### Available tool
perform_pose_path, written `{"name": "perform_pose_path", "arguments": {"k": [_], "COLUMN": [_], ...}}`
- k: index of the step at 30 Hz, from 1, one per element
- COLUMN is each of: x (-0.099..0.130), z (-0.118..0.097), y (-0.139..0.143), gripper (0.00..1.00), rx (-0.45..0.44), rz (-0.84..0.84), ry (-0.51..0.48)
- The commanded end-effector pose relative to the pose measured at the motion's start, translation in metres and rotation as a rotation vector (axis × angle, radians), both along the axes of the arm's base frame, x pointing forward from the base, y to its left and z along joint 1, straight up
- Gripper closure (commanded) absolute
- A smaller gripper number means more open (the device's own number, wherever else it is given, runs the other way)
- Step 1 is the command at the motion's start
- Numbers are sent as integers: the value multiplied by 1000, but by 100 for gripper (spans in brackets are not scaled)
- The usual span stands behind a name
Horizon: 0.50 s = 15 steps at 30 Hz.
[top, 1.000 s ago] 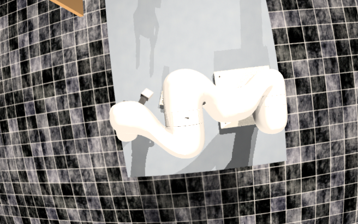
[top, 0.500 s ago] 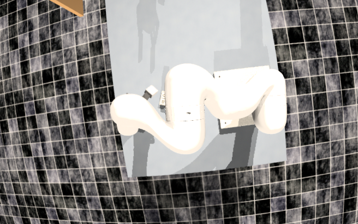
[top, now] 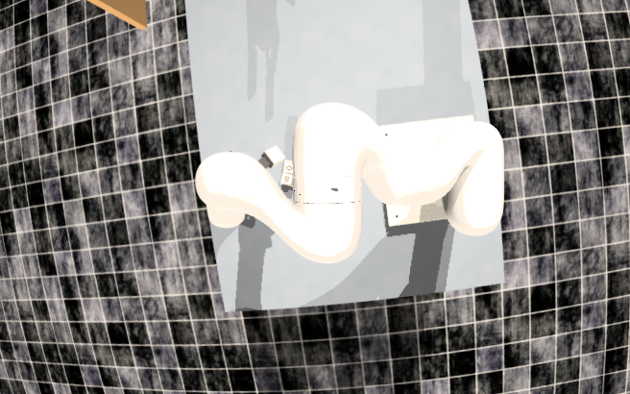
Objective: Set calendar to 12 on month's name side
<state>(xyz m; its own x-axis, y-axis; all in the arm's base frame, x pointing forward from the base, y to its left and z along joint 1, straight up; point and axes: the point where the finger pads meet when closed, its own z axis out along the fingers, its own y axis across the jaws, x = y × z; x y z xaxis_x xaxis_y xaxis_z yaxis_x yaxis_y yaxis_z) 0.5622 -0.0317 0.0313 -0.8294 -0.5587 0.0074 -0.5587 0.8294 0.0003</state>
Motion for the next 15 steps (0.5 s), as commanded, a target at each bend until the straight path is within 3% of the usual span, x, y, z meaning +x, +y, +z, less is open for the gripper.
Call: {"name": "perform_pose_path", "arguments": {"k": [1, 8, 13, 15], "x": [-3, -9, -10, -17], "z": [1, 1, 1, 1], "y": [-10, -23, -26, -42], "gripper": [0, 0, 0, 0], "rx": [-4, -4, -4, -4], "rz": [-80, -88, -221, -229], "ry": [-2, -2, -3, -3]}}
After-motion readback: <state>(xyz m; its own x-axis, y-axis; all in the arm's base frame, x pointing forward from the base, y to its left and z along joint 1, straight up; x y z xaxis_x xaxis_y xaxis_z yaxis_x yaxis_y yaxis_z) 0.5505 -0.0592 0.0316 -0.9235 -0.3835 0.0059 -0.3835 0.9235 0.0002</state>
